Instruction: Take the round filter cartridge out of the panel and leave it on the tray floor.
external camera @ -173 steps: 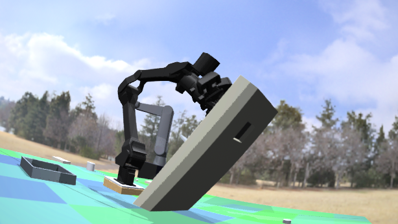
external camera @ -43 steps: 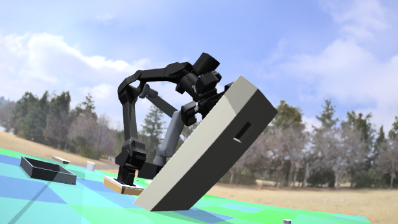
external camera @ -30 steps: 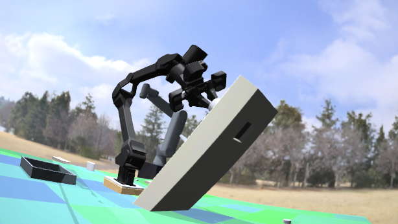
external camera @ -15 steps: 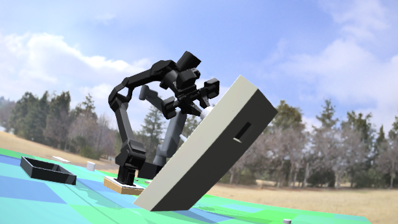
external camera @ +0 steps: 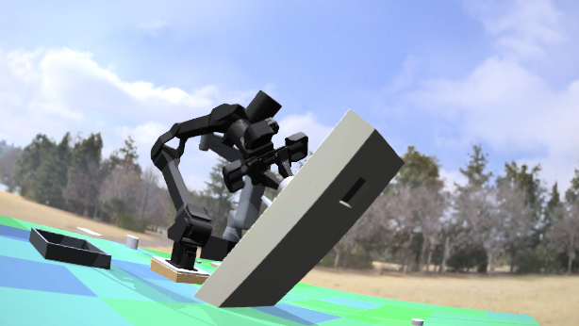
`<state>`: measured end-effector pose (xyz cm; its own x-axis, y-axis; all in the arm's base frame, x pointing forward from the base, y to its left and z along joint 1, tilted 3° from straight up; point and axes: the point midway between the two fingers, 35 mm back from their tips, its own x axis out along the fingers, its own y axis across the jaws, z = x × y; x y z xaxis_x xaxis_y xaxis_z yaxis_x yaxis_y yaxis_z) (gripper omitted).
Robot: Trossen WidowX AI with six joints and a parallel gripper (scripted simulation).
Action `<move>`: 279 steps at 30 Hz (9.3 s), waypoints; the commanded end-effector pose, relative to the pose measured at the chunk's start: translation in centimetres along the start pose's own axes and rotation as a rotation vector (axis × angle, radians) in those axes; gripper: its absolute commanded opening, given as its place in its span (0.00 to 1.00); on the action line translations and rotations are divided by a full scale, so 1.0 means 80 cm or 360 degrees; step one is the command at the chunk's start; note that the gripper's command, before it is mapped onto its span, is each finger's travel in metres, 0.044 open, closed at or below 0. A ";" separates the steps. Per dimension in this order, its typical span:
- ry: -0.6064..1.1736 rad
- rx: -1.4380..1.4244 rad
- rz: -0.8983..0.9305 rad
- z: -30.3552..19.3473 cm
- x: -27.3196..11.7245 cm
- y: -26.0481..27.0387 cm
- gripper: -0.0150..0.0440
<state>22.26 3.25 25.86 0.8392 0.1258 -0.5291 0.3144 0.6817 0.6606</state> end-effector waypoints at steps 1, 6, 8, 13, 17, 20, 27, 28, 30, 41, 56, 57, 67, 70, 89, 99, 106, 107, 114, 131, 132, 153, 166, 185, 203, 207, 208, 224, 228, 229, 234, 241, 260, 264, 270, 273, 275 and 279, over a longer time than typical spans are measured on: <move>-0.0004 0.0000 0.0005 0.002 -0.001 0.002 0.39; -0.0004 0.0000 0.0005 0.002 -0.001 0.002 0.43; -0.0004 0.0000 0.0005 0.002 -0.001 0.002 0.43; -0.0010 -0.0007 0.0018 -0.001 0.000 -0.001 0.43; -0.0012 -0.0009 0.0022 0.009 -0.004 0.012 0.43; -0.0013 -0.0008 0.0024 0.032 -0.010 0.041 0.43; -0.0015 -0.0008 0.0026 0.059 -0.015 0.074 0.48; -0.0016 -0.0008 0.0026 0.062 -0.019 0.078 0.52; -0.0019 -0.0006 0.0029 0.073 -0.032 0.091 0.61; 0.0112 -0.0384 -0.0098 0.074 -0.052 0.096 0.77; 0.0623 -0.1397 -0.0291 0.001 -0.020 0.016 0.77; 0.0623 -0.1397 -0.0291 0.001 -0.020 0.016 0.77; 0.0621 -0.1397 -0.0290 -0.003 -0.002 0.011 0.77; 0.0621 -0.1397 -0.0290 -0.004 0.003 0.010 0.77; 0.0619 -0.1397 -0.0289 -0.014 0.036 -0.003 0.77; 0.0613 -0.1389 -0.0286 -0.013 0.033 -0.001 0.69; 0.0613 -0.1389 -0.0286 -0.013 0.033 -0.001 0.61; 0.0613 -0.1389 -0.0286 -0.013 0.033 -0.001 0.60; 0.0613 -0.1389 -0.0287 -0.012 0.033 0.000 0.39; 0.0599 -0.1391 -0.0296 0.019 0.011 0.036 0.25; 0.0599 -0.1391 -0.0296 0.020 0.007 0.038 0.25; 0.0614 -0.1394 -0.0305 0.048 -0.061 0.057 0.25; 0.0632 -0.1399 -0.0317 0.079 -0.052 0.031 0.25; 0.0597 -0.1354 -0.0358 0.115 -0.050 -0.007 0.25; 0.0359 -0.0805 -0.0805 0.165 -0.068 -0.103 0.25; 0.0303 -0.0677 -0.0898 0.173 -0.076 -0.125 0.25; 0.0289 -0.0645 -0.0920 0.174 -0.078 -0.131 0.25; 0.0045 -0.0126 -0.1266 0.189 -0.125 -0.220 0.25; -0.0017 0.0000 -0.1344 0.188 -0.139 -0.240 0.25; -0.0025 0.0016 -0.1353 0.188 -0.141 -0.243 0.25; -0.0028 0.0021 -0.1357 0.188 -0.142 -0.244 0.25; -0.0084 0.0148 -0.1440 0.180 -0.151 -0.284 0.25; -0.0285 0.0595 -0.1728 0.115 -0.197 -0.409 0.25; -0.0326 0.0690 -0.1778 0.094 -0.205 -0.432 0.25; -0.0392 0.0843 -0.1845 0.058 -0.216 -0.462 0.25; -0.0418 0.0902 -0.1870 0.043 -0.220 -0.473 0.25; -0.0420 0.0906 -0.1872 0.042 -0.220 -0.473 0.25; -0.0420 0.0906 -0.1872 0.039 -0.216 -0.480 0.25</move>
<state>-2.68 -27.27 12.02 -0.0119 -0.5126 -0.8585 0.9939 -0.1002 0.0461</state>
